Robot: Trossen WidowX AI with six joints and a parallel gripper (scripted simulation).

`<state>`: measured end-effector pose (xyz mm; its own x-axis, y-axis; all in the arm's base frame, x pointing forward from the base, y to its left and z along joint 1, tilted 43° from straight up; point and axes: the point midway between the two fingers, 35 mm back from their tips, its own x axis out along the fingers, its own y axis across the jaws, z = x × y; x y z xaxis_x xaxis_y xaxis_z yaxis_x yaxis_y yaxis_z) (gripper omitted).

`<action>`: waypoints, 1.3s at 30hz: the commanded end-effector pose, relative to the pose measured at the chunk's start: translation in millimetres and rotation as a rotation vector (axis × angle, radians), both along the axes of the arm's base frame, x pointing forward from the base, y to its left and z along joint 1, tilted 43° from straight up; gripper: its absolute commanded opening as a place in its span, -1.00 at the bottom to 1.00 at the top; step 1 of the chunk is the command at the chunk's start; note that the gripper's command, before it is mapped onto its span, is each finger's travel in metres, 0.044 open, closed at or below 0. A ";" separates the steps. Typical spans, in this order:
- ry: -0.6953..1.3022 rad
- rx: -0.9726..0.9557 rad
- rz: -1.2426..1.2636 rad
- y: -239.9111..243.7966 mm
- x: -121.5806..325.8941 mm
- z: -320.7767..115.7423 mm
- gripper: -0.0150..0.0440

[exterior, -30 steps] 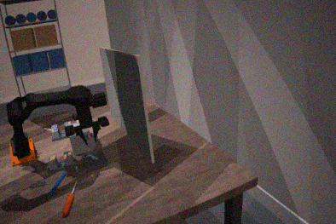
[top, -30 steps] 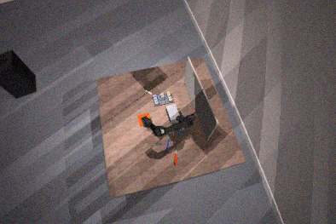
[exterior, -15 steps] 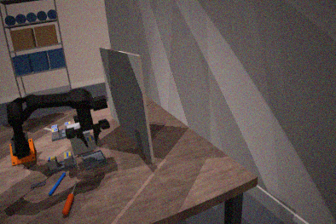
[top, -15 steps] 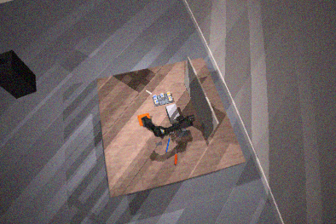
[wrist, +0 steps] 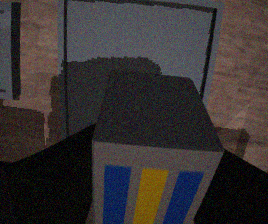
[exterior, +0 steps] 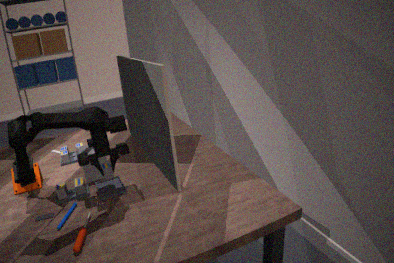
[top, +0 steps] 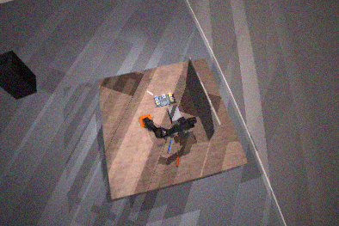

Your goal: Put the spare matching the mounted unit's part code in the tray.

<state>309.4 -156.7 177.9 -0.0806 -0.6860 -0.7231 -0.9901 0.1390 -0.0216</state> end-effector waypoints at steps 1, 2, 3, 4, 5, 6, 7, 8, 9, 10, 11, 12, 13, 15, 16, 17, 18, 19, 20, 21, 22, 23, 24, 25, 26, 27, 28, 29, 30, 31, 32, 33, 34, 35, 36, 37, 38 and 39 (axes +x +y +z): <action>0.000 0.005 0.003 -1.8 -0.3 -3.0 -0.49; 0.000 0.005 0.003 -2.4 -0.4 -3.6 -0.49; 0.000 0.005 0.003 -2.9 -0.5 -4.2 -0.49; 0.000 0.005 0.003 -3.5 -0.6 -4.7 -0.49; 0.000 0.006 0.003 -4.0 -0.7 -5.3 -0.49; 0.000 0.006 0.003 -4.6 -0.8 -5.8 -0.49; 0.000 0.006 0.002 -5.1 -0.9 -6.4 -0.49; 0.000 0.006 0.002 -5.6 -1.1 -6.9 -0.49; 0.000 0.006 0.002 -6.2 -1.2 -7.5 -0.49; 0.000 0.006 0.002 -6.7 -1.3 -8.0 -0.49; 0.000 0.007 0.002 -7.3 -1.4 -8.6 -0.49; 0.000 0.007 0.002 -7.8 -1.6 -9.1 -0.49; 0.000 0.007 0.001 -8.4 -1.7 -9.7 -0.49; 0.000 0.007 0.001 -9.4 -2.0 -10.8 -0.49; 0.000 0.007 0.001 -10.0 -2.1 -11.3 -0.49; 0.000 0.007 0.001 -10.5 -2.3 -11.9 -0.49; 0.000 0.008 0.001 -11.1 -2.4 -12.4 -0.49; 0.000 0.008 0.001 -11.6 -2.6 -13.0 -0.49; 0.000 0.008 0.000 -12.1 -2.7 -13.5 -0.49; 0.000 0.008 0.000 -12.7 -2.8 -14.0 -0.49; 0.000 0.008 0.000 -13.2 -3.0 -14.6 -0.49; 0.000 0.008 0.000 -13.8 -3.2 -15.1 -0.49; 0.000 0.008 0.000 -14.3 -3.3 -15.7 -0.49; 0.000 0.008 0.000 -14.8 -3.5 -16.2 -0.49; -0.001 0.009 0.000 -15.4 -3.6 -16.8 -0.49; -0.001 0.009 -0.001 -15.9 -3.8 -17.3 -0.49; -0.001 0.009 -0.001 -16.5 -4.0 -17.9 -0.49; -0.001 0.009 -0.001 -17.0 -4.1 -18.4 -0.49; -0.001 0.009 -0.001 -17.5 -4.3 -18.9 -0.49; -0.001 0.009 -0.001 -18.1 -4.5 -19.5 -0.49; -0.001 0.009 -0.001 -18.6 -4.6 -20.0 -0.49; -0.001 0.009 -0.001 -19.1 -4.8 -20.6 -0.49; -0.001 0.009 -0.002 -19.7 -5.0 -21.1 -0.49; -0.001 0.009 -0.002 -20.2 -5.2 -21.6 -0.49; -0.001 0.010 -0.002 -20.8 -5.3 -22.2 -0.49; -0.001 0.010 -0.002 -21.3 -5.5 -22.7 -0.49; -0.001 0.010 -0.002 -21.8 -5.7 -23.3 -0.49; -0.001 0.010 -0.002 -22.4 -5.9 -23.8 -0.49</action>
